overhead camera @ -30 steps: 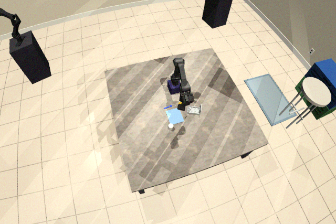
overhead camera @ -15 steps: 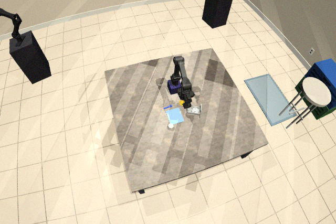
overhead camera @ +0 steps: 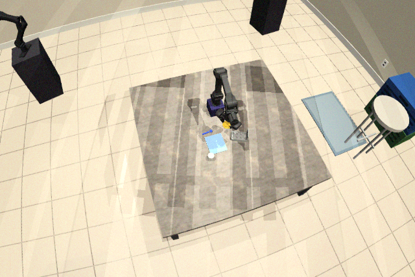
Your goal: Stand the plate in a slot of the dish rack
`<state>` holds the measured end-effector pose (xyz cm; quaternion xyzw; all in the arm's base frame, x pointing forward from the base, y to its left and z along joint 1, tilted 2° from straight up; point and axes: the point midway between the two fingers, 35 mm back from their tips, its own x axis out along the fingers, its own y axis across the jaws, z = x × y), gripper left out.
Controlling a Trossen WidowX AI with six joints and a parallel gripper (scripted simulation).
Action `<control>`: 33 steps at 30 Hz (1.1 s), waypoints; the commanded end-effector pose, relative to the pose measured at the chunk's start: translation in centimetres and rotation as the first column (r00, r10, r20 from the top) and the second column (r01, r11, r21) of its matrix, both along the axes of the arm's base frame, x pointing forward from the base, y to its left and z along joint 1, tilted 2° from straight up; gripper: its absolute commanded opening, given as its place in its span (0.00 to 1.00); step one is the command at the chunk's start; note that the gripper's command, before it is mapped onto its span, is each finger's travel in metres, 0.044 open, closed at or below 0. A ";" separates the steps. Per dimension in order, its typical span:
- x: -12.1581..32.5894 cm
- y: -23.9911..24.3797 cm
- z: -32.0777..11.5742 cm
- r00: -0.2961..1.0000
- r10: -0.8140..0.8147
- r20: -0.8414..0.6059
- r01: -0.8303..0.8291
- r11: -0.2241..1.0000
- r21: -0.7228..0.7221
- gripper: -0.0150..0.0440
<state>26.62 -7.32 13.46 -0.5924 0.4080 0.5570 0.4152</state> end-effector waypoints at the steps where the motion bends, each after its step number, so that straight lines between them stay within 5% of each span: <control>1: -0.3 0.4 -0.1 0.993 0.116 -0.005 -0.116 0.993 -0.006 0.25; 16: -1.7 1.8 -0.4 0.819 0.573 -0.022 -0.573 0.819 -0.021 0.25; 21: -1.7 1.9 -0.8 0.822 0.570 -0.017 -0.570 0.822 -0.005 0.25; 33: -1.1 2.6 -6.0 0.913 0.401 0.074 -0.405 0.868 0.288 0.25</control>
